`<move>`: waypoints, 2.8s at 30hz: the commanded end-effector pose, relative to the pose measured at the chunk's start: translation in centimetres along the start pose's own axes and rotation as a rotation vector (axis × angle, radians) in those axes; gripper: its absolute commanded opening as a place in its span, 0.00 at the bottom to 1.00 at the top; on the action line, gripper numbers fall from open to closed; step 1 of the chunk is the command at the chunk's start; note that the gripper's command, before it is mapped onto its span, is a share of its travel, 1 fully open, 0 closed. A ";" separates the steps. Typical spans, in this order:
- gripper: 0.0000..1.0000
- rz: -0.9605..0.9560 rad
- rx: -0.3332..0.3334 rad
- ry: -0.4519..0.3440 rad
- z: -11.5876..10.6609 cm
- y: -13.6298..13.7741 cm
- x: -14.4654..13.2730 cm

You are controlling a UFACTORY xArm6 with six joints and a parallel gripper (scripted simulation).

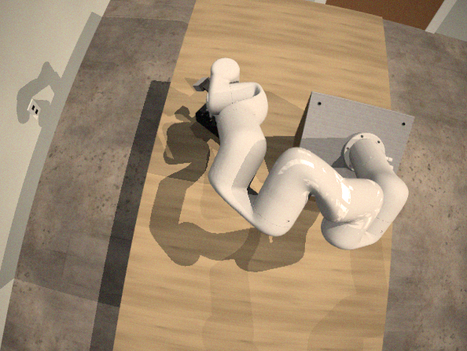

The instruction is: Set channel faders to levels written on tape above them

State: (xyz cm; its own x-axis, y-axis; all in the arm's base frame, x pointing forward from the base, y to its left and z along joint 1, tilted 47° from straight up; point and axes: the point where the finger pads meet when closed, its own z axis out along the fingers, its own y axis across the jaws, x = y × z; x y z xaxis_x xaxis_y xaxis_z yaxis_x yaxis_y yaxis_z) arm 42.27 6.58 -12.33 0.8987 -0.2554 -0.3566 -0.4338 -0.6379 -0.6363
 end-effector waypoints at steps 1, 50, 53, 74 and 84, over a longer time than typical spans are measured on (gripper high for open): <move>0.00 -0.001 0.000 0.003 -0.1 0.0 0.1; 0.00 -0.001 0.000 0.003 -0.1 0.0 1.8; 0.00 -0.001 0.000 0.003 -0.1 0.0 2.0; 0.00 -0.001 0.000 0.003 -0.1 0.0 3.0; 0.00 -0.001 0.000 0.003 -0.1 0.0 3.5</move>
State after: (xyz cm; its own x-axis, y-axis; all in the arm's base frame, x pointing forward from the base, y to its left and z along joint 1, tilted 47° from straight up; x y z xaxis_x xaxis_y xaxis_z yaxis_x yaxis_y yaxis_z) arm 45.15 5.76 -13.48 0.8986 -0.2553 -0.3568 -0.4339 -0.6378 -0.6363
